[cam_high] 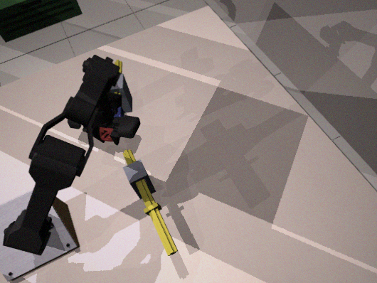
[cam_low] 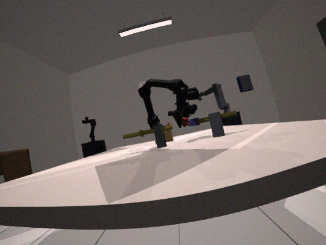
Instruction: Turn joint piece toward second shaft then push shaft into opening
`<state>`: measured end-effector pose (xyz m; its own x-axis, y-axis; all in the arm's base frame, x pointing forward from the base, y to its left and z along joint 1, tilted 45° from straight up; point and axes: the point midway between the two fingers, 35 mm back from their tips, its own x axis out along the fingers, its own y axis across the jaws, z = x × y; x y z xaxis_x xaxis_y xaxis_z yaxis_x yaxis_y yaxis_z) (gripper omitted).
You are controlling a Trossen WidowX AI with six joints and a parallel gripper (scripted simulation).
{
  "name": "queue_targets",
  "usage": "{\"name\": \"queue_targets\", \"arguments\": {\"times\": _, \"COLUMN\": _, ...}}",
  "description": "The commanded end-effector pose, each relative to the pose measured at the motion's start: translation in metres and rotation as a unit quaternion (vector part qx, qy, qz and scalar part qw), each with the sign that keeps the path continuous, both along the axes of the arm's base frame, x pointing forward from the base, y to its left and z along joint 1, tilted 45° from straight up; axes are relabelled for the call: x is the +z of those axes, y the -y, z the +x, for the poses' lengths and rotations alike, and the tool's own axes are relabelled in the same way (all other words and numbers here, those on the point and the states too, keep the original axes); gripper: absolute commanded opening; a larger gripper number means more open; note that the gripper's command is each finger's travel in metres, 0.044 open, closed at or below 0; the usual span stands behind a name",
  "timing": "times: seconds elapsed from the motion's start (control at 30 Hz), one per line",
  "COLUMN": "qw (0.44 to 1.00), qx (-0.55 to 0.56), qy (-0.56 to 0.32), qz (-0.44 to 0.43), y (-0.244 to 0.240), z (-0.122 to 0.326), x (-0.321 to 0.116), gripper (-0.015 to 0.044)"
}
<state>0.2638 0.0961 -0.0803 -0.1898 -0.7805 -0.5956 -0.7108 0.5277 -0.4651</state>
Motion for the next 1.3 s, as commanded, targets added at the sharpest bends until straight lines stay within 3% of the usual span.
{"name": "queue_targets", "arguments": {"times": 0.0, "qw": 1.0, "qx": 0.0, "qy": 0.0, "qz": 0.0, "y": 0.0, "z": 0.0, "x": 0.0, "gripper": 0.0147}}
{"name": "queue_targets", "arguments": {"times": 0.1, "qw": 1.0, "qx": 0.0, "qy": 0.0, "qz": 0.0, "y": 0.0, "z": 0.0, "x": 0.0, "gripper": 0.0147}}
{"name": "queue_targets", "arguments": {"times": 0.3, "qw": 1.0, "qx": 0.0, "qy": 0.0, "qz": 0.0, "y": 0.0, "z": 0.0, "x": 0.0, "gripper": 0.0}}
{"name": "queue_targets", "arguments": {"times": 1.27, "qw": 0.982, "qx": 0.153, "qy": -0.051, "qz": 0.102, "y": 0.016, "z": 0.009, "x": 0.0, "gripper": 0.0}}
